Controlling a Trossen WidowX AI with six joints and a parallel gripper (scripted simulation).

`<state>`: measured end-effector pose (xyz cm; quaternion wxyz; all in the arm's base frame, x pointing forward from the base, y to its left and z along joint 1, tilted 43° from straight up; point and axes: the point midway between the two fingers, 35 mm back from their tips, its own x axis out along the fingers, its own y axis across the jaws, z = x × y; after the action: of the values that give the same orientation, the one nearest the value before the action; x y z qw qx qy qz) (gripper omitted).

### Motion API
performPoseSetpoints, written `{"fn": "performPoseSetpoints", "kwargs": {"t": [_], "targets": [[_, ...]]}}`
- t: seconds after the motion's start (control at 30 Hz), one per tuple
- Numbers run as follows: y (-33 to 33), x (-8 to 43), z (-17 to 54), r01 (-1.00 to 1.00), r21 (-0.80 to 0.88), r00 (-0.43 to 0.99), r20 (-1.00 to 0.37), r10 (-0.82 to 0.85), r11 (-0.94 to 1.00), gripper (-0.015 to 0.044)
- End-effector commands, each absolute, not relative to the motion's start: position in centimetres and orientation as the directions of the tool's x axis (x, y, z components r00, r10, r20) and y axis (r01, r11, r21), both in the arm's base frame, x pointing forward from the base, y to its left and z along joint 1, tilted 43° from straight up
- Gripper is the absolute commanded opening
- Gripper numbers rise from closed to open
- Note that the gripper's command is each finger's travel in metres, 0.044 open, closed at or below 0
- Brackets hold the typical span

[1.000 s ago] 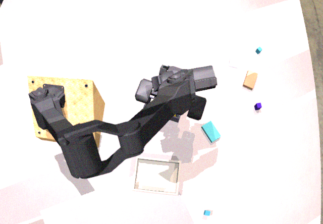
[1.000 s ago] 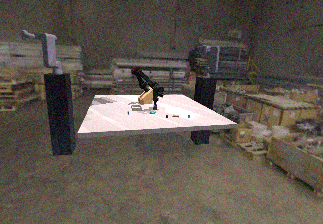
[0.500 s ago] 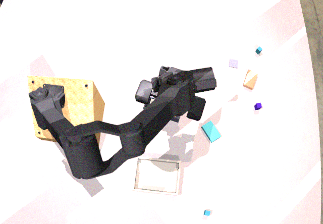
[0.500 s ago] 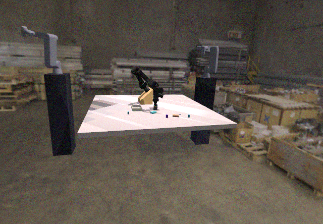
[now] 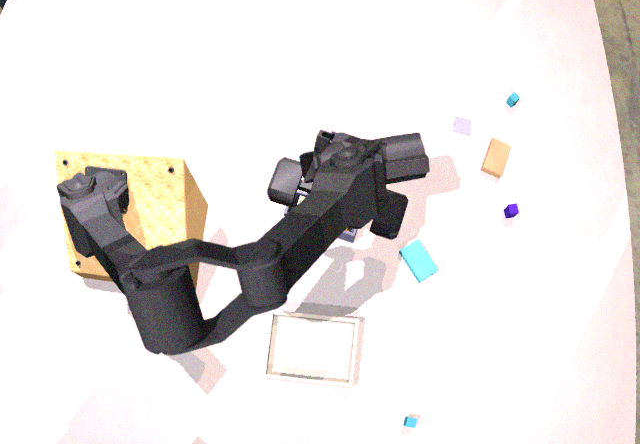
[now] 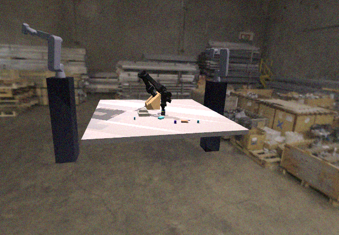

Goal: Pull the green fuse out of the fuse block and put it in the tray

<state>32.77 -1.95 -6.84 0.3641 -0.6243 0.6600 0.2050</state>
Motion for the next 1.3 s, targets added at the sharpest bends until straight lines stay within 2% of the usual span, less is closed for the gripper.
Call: {"fn": "performPoseSetpoints", "kwargs": {"t": [0.0, 1.27], "targets": [[-1.8, 32.8, -6.7, -0.973, -0.185, 0.044, -0.737, -0.675, 0.138, 0.0000], [-0.6, 32.7, -5.3, -0.974, -0.183, 0.044, -0.736, -0.675, 0.136, 0.0000]]}}
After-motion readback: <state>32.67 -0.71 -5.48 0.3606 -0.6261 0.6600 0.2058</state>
